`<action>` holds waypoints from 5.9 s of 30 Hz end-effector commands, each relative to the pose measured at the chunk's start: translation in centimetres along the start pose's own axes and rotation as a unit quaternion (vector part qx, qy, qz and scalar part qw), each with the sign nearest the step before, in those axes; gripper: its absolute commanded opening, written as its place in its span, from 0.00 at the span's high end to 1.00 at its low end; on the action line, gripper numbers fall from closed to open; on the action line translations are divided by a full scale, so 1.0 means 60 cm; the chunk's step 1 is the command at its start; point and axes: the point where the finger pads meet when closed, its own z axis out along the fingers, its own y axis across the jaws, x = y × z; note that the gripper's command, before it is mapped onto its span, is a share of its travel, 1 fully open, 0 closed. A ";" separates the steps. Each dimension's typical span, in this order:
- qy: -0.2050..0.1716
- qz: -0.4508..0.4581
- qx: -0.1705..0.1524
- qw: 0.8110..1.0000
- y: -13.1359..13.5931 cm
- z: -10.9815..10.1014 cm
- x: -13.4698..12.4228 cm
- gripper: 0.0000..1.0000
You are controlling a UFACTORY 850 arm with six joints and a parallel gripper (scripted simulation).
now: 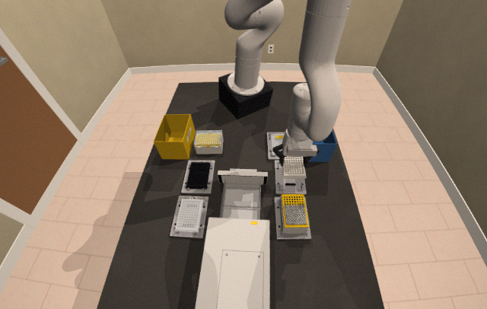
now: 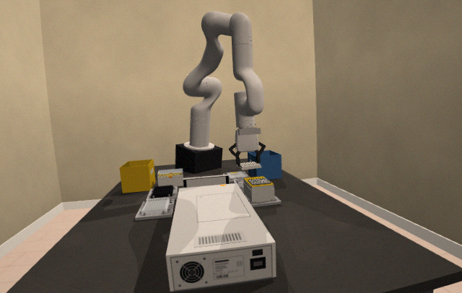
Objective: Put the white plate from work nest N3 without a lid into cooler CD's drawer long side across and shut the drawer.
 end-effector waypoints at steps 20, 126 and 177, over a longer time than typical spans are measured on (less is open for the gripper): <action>-0.020 0.000 -0.007 1.000 -0.001 -0.054 0.004 1.00; -0.020 -0.669 0.008 0.743 0.172 -0.083 0.095 1.00; -0.019 -0.706 0.009 0.708 0.324 -0.082 0.173 1.00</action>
